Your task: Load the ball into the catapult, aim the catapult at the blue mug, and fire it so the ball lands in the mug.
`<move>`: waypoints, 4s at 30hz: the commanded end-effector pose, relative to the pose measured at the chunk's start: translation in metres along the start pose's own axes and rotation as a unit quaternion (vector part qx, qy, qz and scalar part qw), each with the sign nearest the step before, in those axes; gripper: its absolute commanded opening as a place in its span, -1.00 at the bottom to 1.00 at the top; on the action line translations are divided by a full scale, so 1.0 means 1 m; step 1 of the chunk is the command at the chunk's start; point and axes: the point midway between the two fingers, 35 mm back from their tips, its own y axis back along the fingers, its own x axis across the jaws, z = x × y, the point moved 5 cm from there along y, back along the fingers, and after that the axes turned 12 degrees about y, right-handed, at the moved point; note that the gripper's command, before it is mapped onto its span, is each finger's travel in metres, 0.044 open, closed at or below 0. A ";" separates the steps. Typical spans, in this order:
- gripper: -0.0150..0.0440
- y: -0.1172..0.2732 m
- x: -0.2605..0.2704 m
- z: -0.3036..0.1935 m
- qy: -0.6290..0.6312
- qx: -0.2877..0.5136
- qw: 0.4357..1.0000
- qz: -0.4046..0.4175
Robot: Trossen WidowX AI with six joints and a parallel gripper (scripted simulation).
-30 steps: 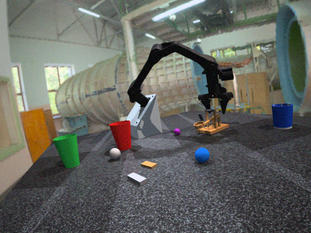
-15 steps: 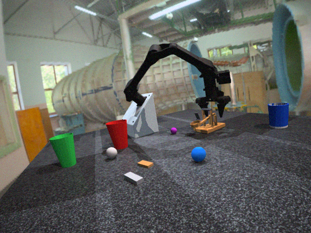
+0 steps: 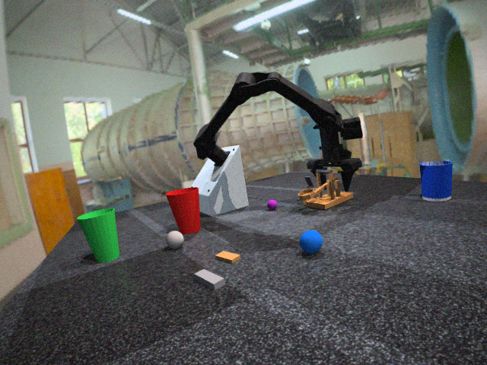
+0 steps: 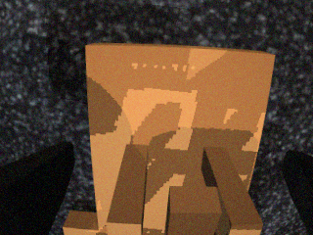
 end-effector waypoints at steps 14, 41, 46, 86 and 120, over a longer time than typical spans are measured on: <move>-0.05 0.000 0.000 0.000 0.000 0.000 1.000 0.000; -0.49 0.049 -0.002 0.001 -0.227 0.000 0.974 0.000; -0.49 0.049 -0.006 -0.001 -0.309 0.000 0.951 0.000; -0.49 0.013 -0.024 -0.017 -0.488 0.002 0.873 -0.002; 1.00 0.099 -0.021 -0.018 -0.490 0.003 0.872 0.006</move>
